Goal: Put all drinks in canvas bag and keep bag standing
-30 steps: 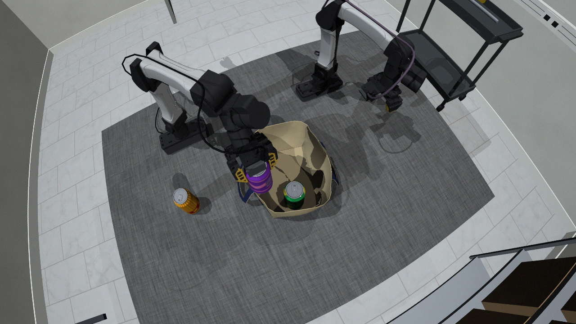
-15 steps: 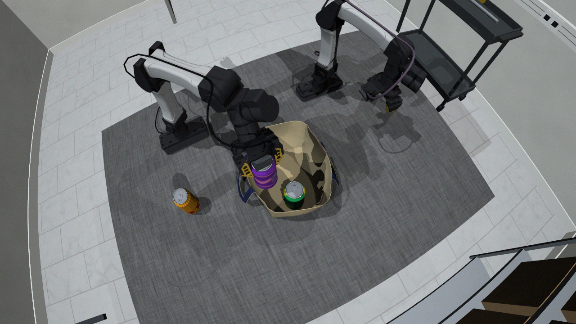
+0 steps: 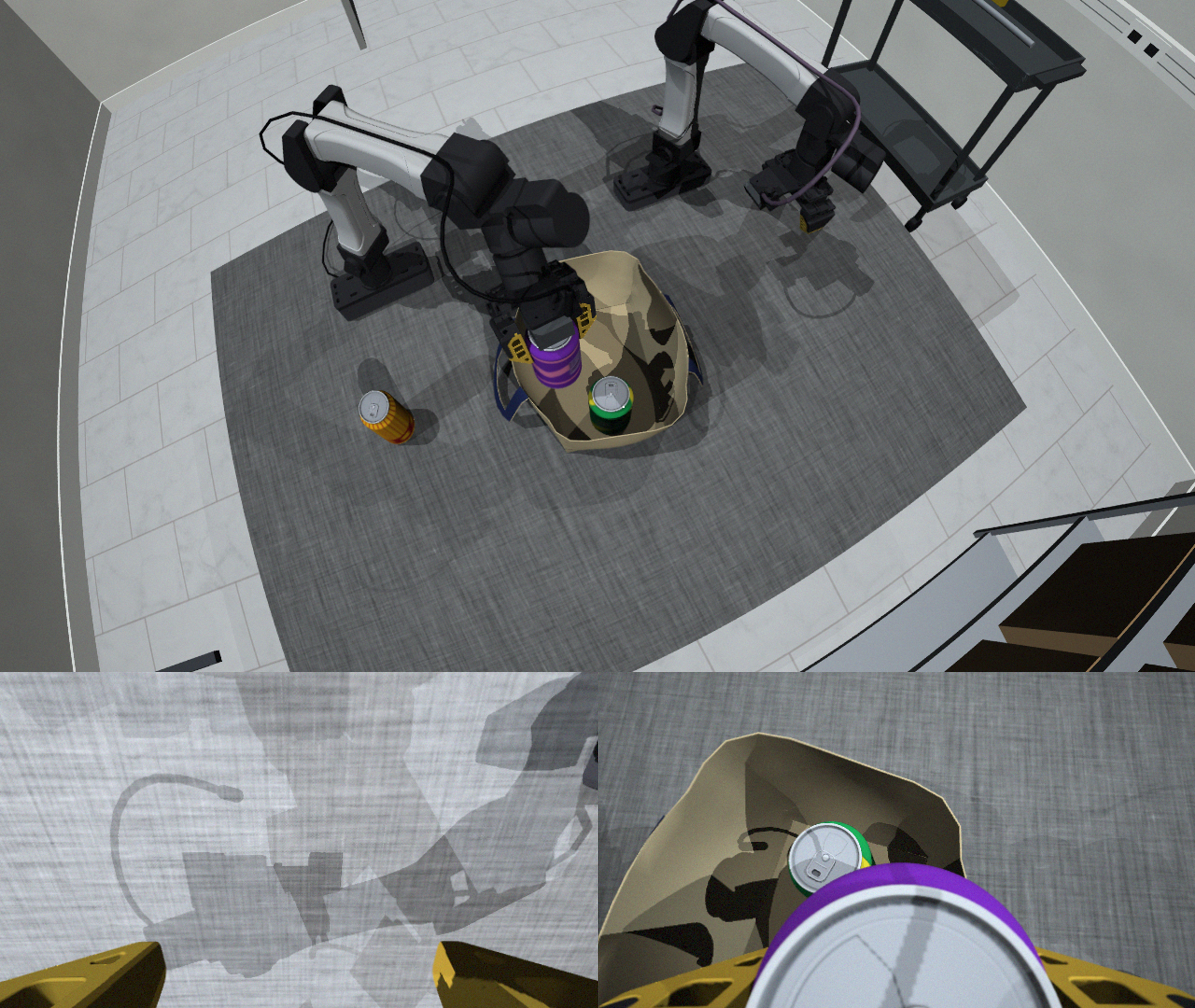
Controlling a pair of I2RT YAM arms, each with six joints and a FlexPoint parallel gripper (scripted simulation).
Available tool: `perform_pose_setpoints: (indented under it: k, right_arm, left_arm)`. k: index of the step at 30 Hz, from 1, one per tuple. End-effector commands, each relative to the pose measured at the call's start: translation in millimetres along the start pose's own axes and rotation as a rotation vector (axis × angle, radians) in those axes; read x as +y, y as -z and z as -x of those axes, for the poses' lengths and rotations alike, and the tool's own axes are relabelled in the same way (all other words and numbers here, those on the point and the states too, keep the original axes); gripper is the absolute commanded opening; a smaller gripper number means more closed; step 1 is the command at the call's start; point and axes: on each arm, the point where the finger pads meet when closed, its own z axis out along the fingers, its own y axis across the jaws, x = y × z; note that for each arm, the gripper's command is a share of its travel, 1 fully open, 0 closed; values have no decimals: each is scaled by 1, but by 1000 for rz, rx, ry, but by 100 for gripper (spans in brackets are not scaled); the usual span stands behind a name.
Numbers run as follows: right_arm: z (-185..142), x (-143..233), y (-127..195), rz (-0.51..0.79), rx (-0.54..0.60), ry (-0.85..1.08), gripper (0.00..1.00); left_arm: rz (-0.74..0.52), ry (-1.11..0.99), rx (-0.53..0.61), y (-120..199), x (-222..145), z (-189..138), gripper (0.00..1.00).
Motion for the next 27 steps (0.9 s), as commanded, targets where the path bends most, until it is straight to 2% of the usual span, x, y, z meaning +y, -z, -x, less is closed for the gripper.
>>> perform_pose_setpoints:
  k: [1,3,4,17,20,21,27]
  right_arm:
    - [31,16,29,50,-117,-39,67]
    - [31,16,29,50,-117,-39,67]
    - [23,21,19,20,-85,-43,67]
    - [15,58,31,28,-90,-51,67]
    - [22,61,38,57,-116,-52,67]
    - [10,61,28,11,-72,-43,67]
    - [8,80,37,29,-85,-53,67]
  left_arm:
    - [16,-1,13,2,6,0,86]
    - [16,-1,13,2,6,0,86]
    - [16,-1,13,2,6,0,86]
    - [16,-1,13,2,6,0,86]
    - [16,-1,13,2,6,0,86]
    - [16,-1,13,2,6,0,86]
    - [16,-1,13,2,6,0,86]
